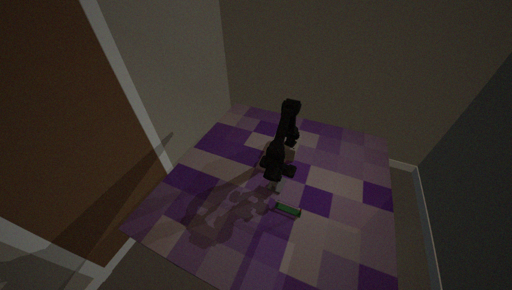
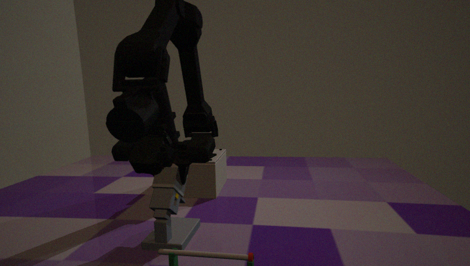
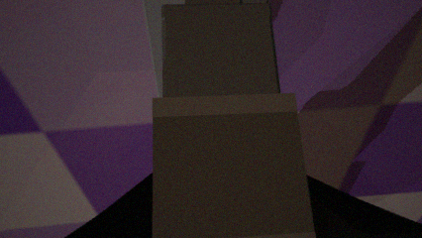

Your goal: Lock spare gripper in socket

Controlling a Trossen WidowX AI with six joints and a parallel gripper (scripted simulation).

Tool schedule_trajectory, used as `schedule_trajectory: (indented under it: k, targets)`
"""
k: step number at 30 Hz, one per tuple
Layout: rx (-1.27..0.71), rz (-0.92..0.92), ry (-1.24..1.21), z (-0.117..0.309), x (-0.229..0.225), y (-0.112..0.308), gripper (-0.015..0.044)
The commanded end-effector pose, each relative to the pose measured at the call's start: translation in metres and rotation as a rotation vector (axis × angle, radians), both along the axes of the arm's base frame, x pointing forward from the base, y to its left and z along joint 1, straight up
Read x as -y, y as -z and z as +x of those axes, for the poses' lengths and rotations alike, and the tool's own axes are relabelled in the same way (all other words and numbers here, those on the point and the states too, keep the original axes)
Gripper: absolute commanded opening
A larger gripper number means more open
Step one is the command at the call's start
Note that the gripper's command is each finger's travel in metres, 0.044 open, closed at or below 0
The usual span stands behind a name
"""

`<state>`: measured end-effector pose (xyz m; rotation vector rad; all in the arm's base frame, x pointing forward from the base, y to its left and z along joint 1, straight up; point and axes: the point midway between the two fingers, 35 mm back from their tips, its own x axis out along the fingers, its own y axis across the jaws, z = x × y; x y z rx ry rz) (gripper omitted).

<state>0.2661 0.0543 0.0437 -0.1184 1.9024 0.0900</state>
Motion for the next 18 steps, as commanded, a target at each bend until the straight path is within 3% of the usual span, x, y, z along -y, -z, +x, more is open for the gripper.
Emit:
schedule_trajectory:
  k: [1, 6, 18]
  targets:
    - [0.001, 0.0, 0.0, 0.0, 0.0, 0.0, 0.0]
    - [0.001, 0.0, 0.0, 0.0, 0.0, 0.0, 0.0]
    - [0.001, 0.0, 0.0, 0.0, 0.0, 0.0, 0.0315]
